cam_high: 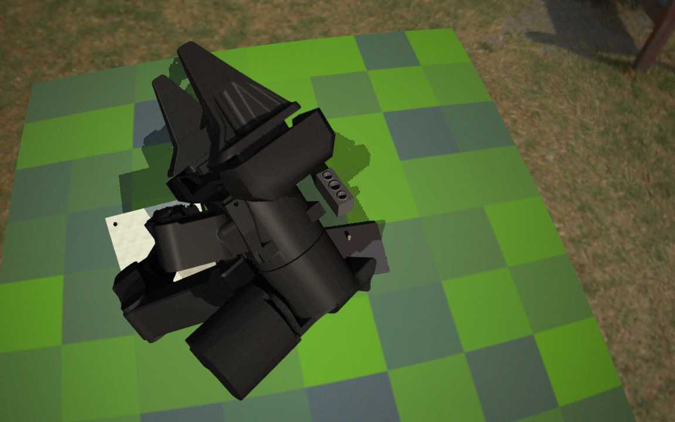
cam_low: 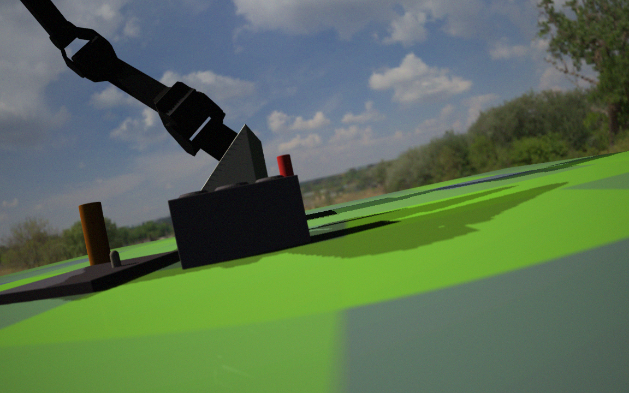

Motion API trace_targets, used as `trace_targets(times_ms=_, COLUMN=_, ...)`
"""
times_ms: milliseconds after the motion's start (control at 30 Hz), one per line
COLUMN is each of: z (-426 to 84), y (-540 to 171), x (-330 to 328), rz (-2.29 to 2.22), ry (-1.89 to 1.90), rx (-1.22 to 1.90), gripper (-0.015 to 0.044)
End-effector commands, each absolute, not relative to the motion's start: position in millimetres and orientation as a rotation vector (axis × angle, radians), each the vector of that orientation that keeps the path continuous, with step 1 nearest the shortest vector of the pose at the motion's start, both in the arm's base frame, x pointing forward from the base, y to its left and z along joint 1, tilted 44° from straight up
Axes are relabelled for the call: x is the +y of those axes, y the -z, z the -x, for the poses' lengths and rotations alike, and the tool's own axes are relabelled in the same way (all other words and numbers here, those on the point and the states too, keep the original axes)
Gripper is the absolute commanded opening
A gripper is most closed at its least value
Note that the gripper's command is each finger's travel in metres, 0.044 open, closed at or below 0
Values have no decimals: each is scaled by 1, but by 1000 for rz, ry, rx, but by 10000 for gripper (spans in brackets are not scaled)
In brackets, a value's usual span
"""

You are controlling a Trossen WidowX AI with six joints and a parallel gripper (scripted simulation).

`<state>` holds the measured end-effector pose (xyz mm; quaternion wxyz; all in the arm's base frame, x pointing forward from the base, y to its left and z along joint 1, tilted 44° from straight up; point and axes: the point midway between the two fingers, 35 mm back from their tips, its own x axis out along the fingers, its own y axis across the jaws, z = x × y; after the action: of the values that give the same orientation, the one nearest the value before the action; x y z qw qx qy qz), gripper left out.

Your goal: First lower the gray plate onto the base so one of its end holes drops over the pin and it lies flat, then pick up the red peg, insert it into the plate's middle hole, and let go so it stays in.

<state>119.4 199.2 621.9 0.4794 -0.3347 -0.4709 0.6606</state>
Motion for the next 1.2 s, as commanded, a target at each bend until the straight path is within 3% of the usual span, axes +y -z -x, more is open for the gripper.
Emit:
trace_targets(times_ms=0, z=-119, y=-622, x=199, rz=817, ry=-1612, rx=-1149, gripper=426)
trace_targets(times_ms=100, z=-138, y=-622, x=206, rz=706, ry=-1619, rx=-1050, gripper=440)
trace_targets(times_ms=533, z=-317, y=-559, x=254, rz=-159, ry=-1423, rx=-163, gripper=440)
trace_targets(times_ms=867, z=-432, y=-430, x=268, rz=-656, ry=-973, rx=449, gripper=440)
trace_targets(times_ms=1167, z=-482, y=-281, x=252, rz=-928, ry=-387, rx=855, gripper=440)
